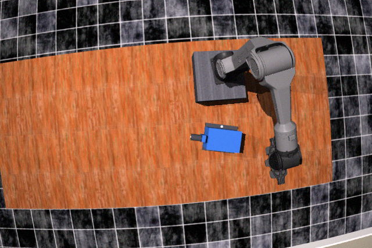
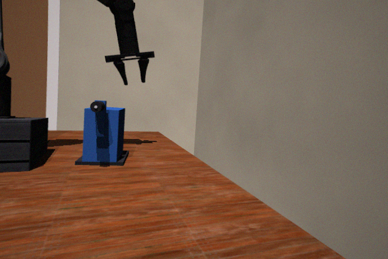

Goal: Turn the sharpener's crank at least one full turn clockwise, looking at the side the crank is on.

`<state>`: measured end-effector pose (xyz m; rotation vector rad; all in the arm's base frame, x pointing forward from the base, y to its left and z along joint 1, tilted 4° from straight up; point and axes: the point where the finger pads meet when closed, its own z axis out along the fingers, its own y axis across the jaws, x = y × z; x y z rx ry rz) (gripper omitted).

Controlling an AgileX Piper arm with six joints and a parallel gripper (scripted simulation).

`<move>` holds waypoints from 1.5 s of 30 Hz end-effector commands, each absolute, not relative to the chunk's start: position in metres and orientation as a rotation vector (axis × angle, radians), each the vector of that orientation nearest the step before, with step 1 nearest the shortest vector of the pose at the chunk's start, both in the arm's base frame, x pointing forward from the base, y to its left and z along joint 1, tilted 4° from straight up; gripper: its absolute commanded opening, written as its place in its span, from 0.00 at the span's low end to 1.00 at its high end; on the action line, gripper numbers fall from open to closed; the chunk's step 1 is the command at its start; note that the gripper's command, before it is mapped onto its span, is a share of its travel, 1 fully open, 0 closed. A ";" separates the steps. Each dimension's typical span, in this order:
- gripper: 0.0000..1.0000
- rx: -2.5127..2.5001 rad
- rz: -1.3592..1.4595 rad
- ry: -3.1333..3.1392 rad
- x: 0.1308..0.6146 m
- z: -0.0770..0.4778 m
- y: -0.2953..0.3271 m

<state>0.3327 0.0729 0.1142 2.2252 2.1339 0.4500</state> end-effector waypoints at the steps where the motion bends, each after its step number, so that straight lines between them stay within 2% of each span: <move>1: 0.69 2.232 0.446 2.127 0.331 0.115 0.066; 24: 0.69 2.335 0.294 2.033 0.312 0.104 -0.026; 45: 0.69 2.458 0.158 1.949 0.267 0.095 -0.108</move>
